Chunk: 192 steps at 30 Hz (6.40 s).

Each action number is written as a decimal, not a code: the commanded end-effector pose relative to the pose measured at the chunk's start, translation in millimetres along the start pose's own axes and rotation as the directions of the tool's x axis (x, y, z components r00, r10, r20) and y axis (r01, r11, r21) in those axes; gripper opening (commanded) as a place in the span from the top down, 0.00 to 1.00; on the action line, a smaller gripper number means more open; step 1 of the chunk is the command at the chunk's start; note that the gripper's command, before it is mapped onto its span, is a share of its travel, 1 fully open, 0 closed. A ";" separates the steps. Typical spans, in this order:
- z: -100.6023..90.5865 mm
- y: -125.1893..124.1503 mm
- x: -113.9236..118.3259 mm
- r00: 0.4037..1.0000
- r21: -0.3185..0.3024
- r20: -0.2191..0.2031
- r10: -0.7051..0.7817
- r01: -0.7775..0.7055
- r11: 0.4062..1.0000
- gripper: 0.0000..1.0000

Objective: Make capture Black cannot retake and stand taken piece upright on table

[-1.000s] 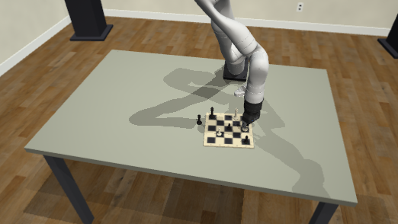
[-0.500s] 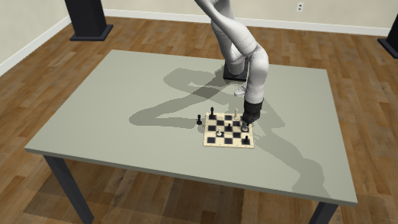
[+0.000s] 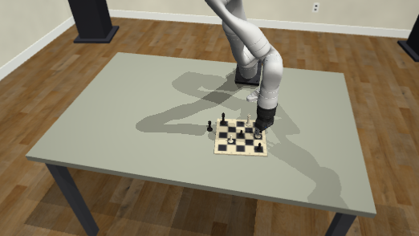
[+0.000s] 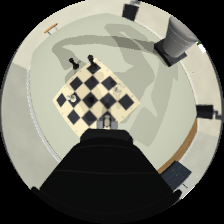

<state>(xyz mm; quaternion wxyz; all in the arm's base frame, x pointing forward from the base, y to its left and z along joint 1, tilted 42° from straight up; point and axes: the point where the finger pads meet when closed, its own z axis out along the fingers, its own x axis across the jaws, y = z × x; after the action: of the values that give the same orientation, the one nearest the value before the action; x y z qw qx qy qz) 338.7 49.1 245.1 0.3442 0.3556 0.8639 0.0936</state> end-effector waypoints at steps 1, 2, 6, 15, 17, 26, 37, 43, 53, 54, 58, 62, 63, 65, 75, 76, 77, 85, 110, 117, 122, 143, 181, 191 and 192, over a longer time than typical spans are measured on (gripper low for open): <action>-0.2 0.3 -0.1 1.000 -0.001 0.000 0.000 0.000 1.000 1.00; -0.2 0.3 -0.1 1.000 -0.001 0.000 0.000 0.000 1.000 0.84; -0.2 0.3 -0.1 1.000 -0.001 0.000 0.000 0.000 1.000 0.84; -0.2 0.3 -0.1 1.000 -0.001 0.000 0.000 0.000 1.000 0.37; -0.2 0.3 -0.1 1.000 -0.001 0.000 0.000 0.000 1.000 0.21; -0.2 0.3 -0.1 1.000 -0.001 0.000 0.000 0.000 1.000 0.21; -8.7 0.3 -0.1 1.000 -0.001 0.000 0.000 0.000 1.000 0.21; -24.5 0.3 -0.1 1.000 -0.001 0.000 0.000 0.000 1.000 0.21; -66.7 0.3 -0.1 1.000 -0.001 0.000 0.000 0.000 1.000 0.21; -66.7 0.3 -0.1 1.000 -0.001 0.000 0.000 0.000 1.000 0.21; -76.9 0.3 -0.1 1.000 -0.001 0.000 0.000 0.000 1.000 0.21; -86.1 0.2 -0.1 1.000 -0.001 0.000 0.000 0.000 1.000 0.21; -87.5 0.2 -0.1 1.000 -0.001 0.000 0.000 0.000 1.000 0.21; -89.3 0.2 -0.1 1.000 -0.001 0.000 0.000 0.000 1.000 0.21; -90.2 0.2 0.0 1.000 -0.001 0.000 0.000 0.000 1.000 0.00; -90.2 0.2 0.0 1.000 -0.001 0.000 0.000 0.000 1.000 0.00; -90.2 0.2 0.0 1.000 -0.001 0.000 0.000 0.000 1.000 0.00; -90.2 0.2 0.0 1.000 -0.001 0.000 0.000 0.000 1.000 0.00; -129.6 0.2 0.0 1.000 -0.001 0.000 0.000 0.000 1.000 0.00; -150.9 0.2 0.0 1.000 -0.001 0.000 0.000 0.000 1.000 0.00; -154.7 0.2 0.0 1.000 -0.001 0.000 0.000 0.000 1.000 0.00; -154.8 0.2 0.0 1.000 -0.001 0.000 0.000 0.000 1.000 0.00; -154.8 0.2 0.0 1.000 -0.001 0.000 0.000 0.000 1.000 0.00; -154.8 0.2 0.0 1.000 -0.001 0.000 0.000 0.000 1.000 0.00; -154.8 0.2 0.0 1.000 -0.001 0.000 0.000 0.000 1.000 0.00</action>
<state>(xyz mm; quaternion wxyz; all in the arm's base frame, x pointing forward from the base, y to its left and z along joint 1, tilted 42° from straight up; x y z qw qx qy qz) 236.5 61.8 360.3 0.3442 0.3556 0.8639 0.0935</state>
